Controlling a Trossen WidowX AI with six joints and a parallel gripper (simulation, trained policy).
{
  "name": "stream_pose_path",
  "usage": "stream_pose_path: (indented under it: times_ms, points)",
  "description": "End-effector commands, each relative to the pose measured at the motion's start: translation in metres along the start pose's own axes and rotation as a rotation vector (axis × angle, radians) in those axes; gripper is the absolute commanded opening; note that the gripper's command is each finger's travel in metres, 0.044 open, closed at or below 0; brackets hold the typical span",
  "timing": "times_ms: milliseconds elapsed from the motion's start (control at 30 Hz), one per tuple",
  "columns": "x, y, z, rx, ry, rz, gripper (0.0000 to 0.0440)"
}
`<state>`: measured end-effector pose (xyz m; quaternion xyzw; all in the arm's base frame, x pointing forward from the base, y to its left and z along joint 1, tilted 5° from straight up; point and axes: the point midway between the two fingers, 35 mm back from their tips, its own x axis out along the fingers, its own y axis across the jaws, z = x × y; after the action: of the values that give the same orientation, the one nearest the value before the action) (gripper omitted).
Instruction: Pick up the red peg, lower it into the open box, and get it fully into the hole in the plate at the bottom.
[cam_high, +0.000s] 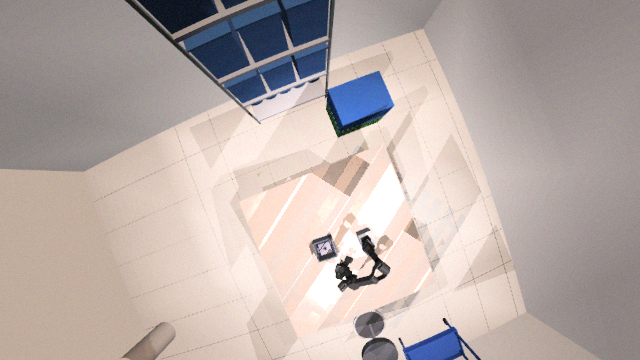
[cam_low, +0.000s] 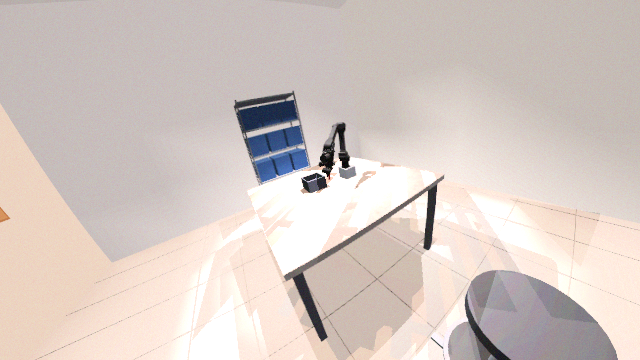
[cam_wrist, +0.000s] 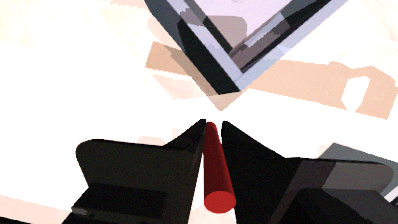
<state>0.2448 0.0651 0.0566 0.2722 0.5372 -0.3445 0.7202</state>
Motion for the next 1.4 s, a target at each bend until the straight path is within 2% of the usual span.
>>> stream_pose_path:
  times_ms: [0,300,633,1033,1367]
  points:
    - [-0.007,0.004,0.015,-0.001,-0.021,0.007,0.0]
    - [-0.014,0.008,0.055,0.025,-0.045,0.0,0.0]
    - [-0.007,0.001,0.096,0.079,-0.039,-0.014,0.0]
    - [0.015,-0.011,0.135,0.145,-0.015,-0.025,0.0]
    - [0.044,-0.016,0.145,0.167,0.029,-0.038,0.0006]
